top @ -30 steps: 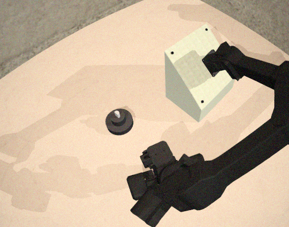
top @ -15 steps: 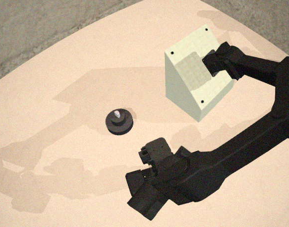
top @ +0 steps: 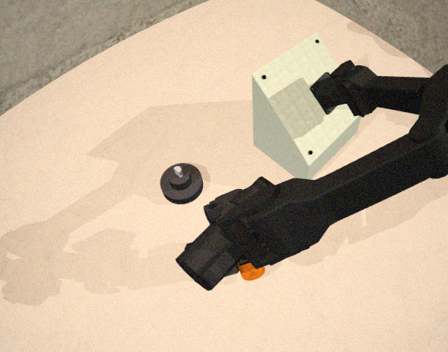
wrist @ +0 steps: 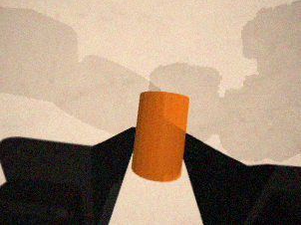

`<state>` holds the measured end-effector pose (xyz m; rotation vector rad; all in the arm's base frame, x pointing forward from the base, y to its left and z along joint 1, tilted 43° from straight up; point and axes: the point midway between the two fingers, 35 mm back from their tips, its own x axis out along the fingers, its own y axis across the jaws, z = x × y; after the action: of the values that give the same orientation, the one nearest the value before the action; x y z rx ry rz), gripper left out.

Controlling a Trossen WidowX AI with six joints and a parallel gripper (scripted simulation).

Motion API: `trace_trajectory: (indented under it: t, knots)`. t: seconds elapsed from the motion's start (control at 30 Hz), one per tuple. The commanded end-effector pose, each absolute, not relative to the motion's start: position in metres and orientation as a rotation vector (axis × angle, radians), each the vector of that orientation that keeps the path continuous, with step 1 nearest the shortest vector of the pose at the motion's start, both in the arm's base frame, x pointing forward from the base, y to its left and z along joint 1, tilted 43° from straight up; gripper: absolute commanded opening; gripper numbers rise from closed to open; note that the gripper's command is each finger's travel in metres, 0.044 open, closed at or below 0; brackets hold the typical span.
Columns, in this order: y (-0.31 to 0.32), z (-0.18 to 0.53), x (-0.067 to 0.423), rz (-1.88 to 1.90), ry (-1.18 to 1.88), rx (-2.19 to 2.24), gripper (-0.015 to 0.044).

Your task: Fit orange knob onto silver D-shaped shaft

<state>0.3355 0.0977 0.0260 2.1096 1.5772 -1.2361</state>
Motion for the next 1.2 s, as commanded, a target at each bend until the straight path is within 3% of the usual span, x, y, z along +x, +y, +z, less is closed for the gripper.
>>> trace_trajectory:
  t: [0.0,1.17]
  knots:
    - [0.094,0.025,0.332,-1.177,1.607,2.168,0.0179]
    - [0.069,0.002,0.314,-0.536,1.797,2.687,0.0179]
